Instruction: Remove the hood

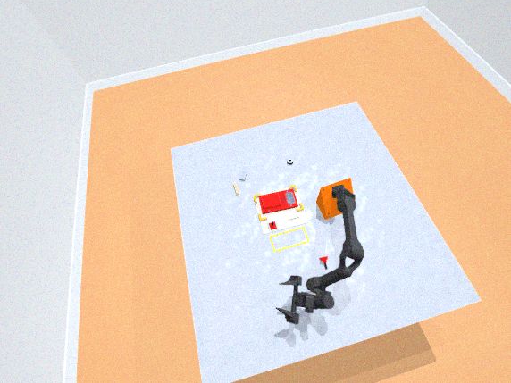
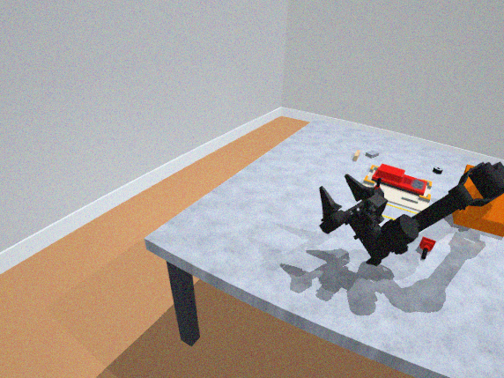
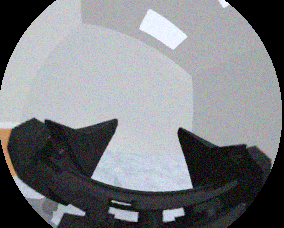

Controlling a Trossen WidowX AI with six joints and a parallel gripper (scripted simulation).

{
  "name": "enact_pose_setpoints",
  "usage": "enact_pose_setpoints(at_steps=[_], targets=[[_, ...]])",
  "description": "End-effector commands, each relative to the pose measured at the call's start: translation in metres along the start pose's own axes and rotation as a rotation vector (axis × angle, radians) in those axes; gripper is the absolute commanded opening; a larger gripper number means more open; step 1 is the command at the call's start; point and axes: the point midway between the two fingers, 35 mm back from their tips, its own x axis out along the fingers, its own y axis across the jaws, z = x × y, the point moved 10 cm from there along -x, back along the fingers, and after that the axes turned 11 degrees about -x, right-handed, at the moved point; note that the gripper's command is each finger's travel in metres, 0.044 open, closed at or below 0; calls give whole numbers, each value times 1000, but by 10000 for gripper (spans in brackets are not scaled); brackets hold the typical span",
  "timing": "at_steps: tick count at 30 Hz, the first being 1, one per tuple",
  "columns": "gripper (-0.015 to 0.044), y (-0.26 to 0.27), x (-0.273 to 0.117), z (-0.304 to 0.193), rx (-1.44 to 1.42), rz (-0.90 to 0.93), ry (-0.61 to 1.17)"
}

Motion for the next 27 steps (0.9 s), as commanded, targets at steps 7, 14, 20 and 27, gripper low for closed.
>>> enact_pose_setpoints(at_steps=[7, 14, 20, 27], targets=[[440, -9, 60, -35, -350, 97, -40], [440, -44, 135, -81, -770, 220, 45], [440, -95, 192, -118, -1067, 327, 236], [440, -174, 240, -150, -1288, 457, 576]])
